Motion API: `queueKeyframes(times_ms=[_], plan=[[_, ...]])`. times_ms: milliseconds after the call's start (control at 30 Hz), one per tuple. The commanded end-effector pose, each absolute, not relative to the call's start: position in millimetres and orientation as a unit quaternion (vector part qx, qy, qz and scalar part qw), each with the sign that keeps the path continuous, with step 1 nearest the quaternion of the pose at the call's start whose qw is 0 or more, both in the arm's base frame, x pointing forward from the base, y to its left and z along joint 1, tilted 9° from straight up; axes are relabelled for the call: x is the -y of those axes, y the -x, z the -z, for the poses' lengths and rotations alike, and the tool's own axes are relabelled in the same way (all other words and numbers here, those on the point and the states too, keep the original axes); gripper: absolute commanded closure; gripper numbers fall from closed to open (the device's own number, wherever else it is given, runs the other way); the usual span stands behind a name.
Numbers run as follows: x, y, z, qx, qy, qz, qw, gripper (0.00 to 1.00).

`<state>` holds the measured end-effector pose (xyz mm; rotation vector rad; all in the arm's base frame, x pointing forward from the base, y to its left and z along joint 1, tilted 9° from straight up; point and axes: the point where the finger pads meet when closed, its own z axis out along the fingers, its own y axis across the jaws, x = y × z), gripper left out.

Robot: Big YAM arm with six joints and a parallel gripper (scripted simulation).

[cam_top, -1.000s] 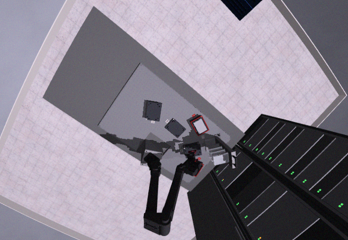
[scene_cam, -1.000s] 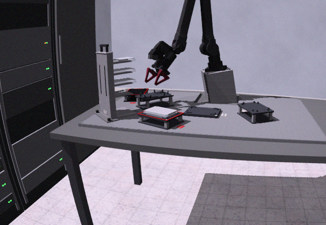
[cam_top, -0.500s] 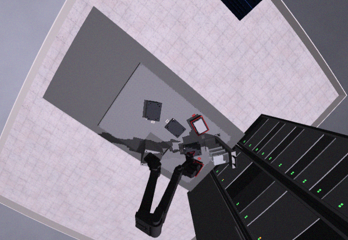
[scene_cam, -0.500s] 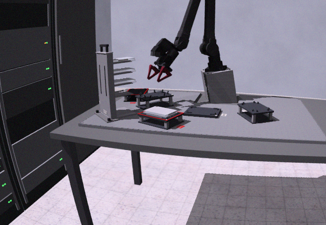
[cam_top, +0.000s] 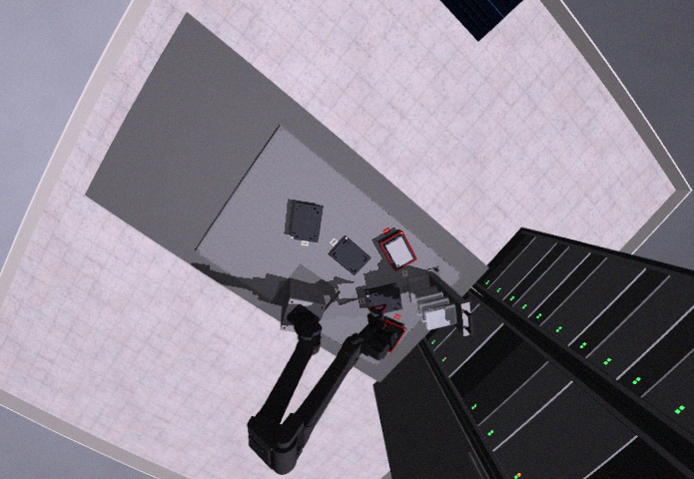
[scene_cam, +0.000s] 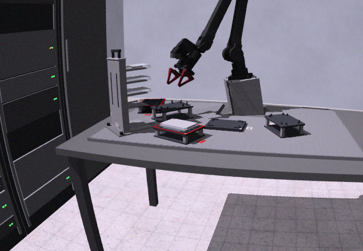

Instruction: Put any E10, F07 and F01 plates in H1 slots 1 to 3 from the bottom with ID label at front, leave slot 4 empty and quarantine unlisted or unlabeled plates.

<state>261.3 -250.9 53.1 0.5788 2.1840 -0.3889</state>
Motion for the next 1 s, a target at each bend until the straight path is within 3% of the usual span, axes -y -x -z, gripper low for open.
queueKeyframes(times_ms=[0, 967], plan=[[265.7, -278.5, -96.2, -0.852, -0.222, 0.171, 0.442, 0.0], [249.8, -270.2, -191.7, -0.849, -0.219, 0.174, 0.448, 0.0]])
